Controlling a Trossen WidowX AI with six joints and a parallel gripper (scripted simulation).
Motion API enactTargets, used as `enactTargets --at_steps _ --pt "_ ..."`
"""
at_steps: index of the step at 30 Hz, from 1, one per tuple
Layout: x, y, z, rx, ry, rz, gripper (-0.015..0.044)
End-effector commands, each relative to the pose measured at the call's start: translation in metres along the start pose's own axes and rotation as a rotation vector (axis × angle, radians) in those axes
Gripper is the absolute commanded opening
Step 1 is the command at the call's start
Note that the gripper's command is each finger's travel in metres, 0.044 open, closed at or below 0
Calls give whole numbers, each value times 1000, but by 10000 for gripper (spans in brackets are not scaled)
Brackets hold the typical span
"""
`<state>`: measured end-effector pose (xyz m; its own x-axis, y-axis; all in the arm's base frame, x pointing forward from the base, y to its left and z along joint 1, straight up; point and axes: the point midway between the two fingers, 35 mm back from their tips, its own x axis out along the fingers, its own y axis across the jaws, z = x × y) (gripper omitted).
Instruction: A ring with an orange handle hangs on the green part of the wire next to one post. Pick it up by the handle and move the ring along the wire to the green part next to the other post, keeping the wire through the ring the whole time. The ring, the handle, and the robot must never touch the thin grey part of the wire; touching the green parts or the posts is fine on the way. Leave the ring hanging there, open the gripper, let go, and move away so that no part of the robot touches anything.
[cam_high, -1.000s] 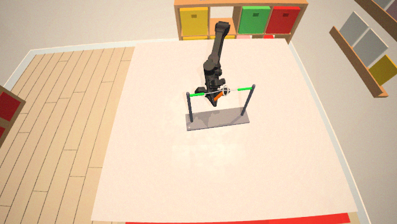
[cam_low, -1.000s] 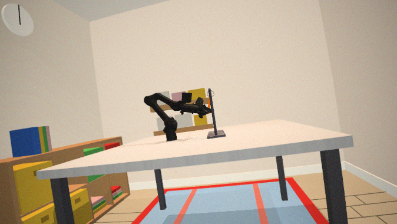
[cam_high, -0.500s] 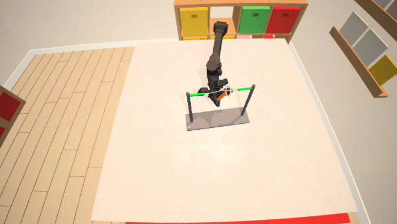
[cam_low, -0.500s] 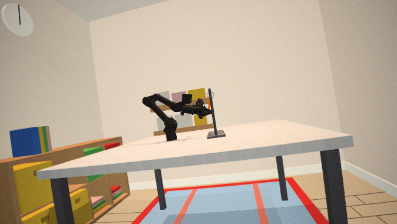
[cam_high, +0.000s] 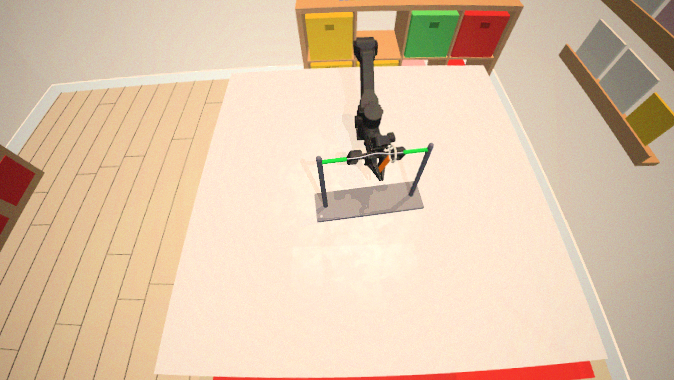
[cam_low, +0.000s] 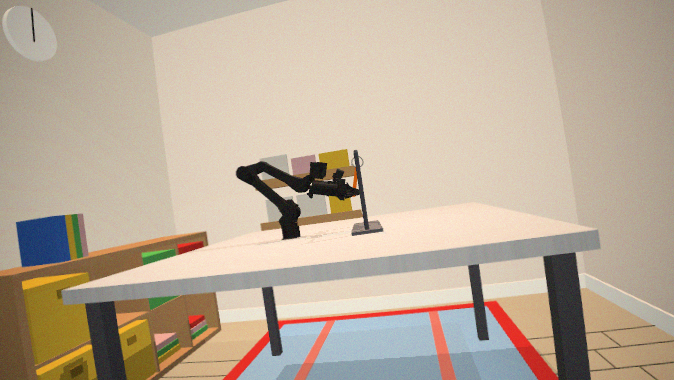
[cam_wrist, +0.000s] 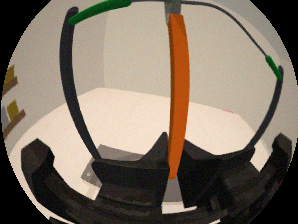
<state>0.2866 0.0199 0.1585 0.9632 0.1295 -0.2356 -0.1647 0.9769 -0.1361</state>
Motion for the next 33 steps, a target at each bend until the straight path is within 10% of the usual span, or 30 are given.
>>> enactTargets --at_steps 1,33 --pt "0 8 1 45 -5 -3 -150" --pt "1 53 7 150 -10 6 -150"
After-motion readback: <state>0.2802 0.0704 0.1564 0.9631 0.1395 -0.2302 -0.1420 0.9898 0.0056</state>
